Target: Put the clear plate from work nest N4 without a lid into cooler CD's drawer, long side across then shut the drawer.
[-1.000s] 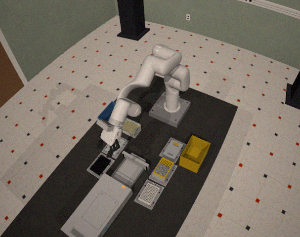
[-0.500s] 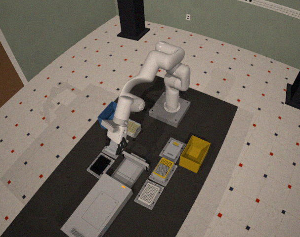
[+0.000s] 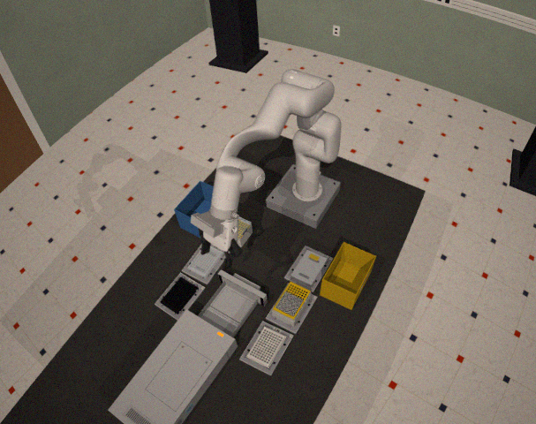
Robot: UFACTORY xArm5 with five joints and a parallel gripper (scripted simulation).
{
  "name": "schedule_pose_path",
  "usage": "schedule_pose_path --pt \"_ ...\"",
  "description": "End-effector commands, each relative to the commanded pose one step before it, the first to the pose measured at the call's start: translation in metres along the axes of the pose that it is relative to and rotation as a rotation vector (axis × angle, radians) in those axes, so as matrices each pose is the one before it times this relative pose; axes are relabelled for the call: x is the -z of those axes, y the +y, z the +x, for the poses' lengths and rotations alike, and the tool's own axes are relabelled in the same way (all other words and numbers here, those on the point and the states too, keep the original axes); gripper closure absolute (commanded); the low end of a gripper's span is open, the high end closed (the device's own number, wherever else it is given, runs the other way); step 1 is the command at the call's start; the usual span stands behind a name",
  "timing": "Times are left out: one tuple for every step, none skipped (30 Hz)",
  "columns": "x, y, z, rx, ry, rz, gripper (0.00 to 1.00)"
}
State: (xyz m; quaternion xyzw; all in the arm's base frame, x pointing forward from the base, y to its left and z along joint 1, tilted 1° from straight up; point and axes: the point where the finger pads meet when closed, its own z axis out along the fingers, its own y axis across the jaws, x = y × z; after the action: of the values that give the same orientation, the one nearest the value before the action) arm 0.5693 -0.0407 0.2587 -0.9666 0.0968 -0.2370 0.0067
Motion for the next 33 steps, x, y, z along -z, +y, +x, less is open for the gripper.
schedule_pose_path --pt "0.00737 -0.00275 -0.01605 0.02207 -0.05305 -0.00158 0.00" --pt "0.00135 -0.00066 -0.00477 0.01254 -0.03084 -0.00176 0.00" --pt "0.00121 -0.00072 -0.00480 0.00115 -0.00287 -0.00016 0.00" --pt "0.00118 -0.00082 -0.00482 0.00000 -0.00001 -0.00013 0.00" --pt "0.00029 -0.00008 -0.00113 0.00000 -0.00003 0.00014 0.00" --pt "0.00000 0.00000 0.00001 0.00000 0.00000 0.00000 0.00" --pt "0.00137 -0.00060 -0.00479 0.01264 -0.03082 -0.00147 0.00" --pt "0.00121 -0.00065 -0.00481 0.01264 -0.03082 -0.00147 0.00" --pt "0.00107 -0.00071 -0.00483 0.00119 -0.00292 -0.00013 0.00" --pt "0.00105 -0.00072 -0.00483 0.00000 -0.00003 0.00001 0.00" --pt "0.00035 -0.00025 -0.00165 0.00000 -0.00001 0.00000 0.00" --pt "0.00000 0.00000 0.00001 0.00000 0.00000 0.00000 0.00" --pt "0.00121 -0.00060 -0.00483 0.01272 -0.03080 -0.00119 0.00" --pt "0.00000 0.00000 0.00000 0.00000 0.00000 0.00000 0.00" --pt "0.00000 0.00000 0.00000 0.00000 0.00000 0.00000 0.00" --pt "0.00106 -0.00066 -0.00484 0.01272 -0.03080 -0.00119 0.00" --pt "0.00092 -0.00072 -0.00486 0.00121 -0.00296 -0.00011 0.00" --pt "0.00090 -0.00072 -0.00486 0.00000 -0.00003 0.00001 0.00" --pt "0.00042 -0.00035 -0.00232 0.00000 -0.00001 0.00000 0.00" --pt "0.00106 -0.00061 -0.00487 0.01279 -0.03078 -0.00092 0.00" --pt "0.00090 -0.00067 -0.00488 0.01279 -0.03078 -0.00092 0.00" --pt "0.00076 -0.00073 -0.00489 0.00123 -0.00300 -0.00008 0.00" --pt "0.00073 -0.00082 -0.00490 0.00000 -0.00001 -0.00020 0.00" --pt "0.00045 -0.00036 -0.00295 0.00000 -0.00003 0.00021 0.00" --pt "0.00000 0.00000 0.00000 0.00000 0.00000 0.00000 0.00" --pt "0.00089 -0.00062 -0.00490 0.01284 -0.03077 -0.00065 0.00" --pt "0.00073 -0.00068 -0.00490 0.01284 -0.03077 -0.00065 0.00" --pt "0.00060 -0.00074 -0.00491 0.00125 -0.00302 -0.00006 0.00" --pt "0.00057 -0.00080 -0.00491 0.00000 -0.00002 -0.00017 0.00" --pt "0.00042 -0.00049 -0.00355 0.00000 -0.00003 0.00018 0.00" --pt "0.00000 0.00000 0.00000 0.00000 0.00000 0.00000 0.00" --pt "0.00000 0.00000 0.00000 0.00000 0.00000 0.00000 0.00" --pt "0.00072 -0.00071 -0.00494 0.01288 -0.03075 -0.00069 0.00"
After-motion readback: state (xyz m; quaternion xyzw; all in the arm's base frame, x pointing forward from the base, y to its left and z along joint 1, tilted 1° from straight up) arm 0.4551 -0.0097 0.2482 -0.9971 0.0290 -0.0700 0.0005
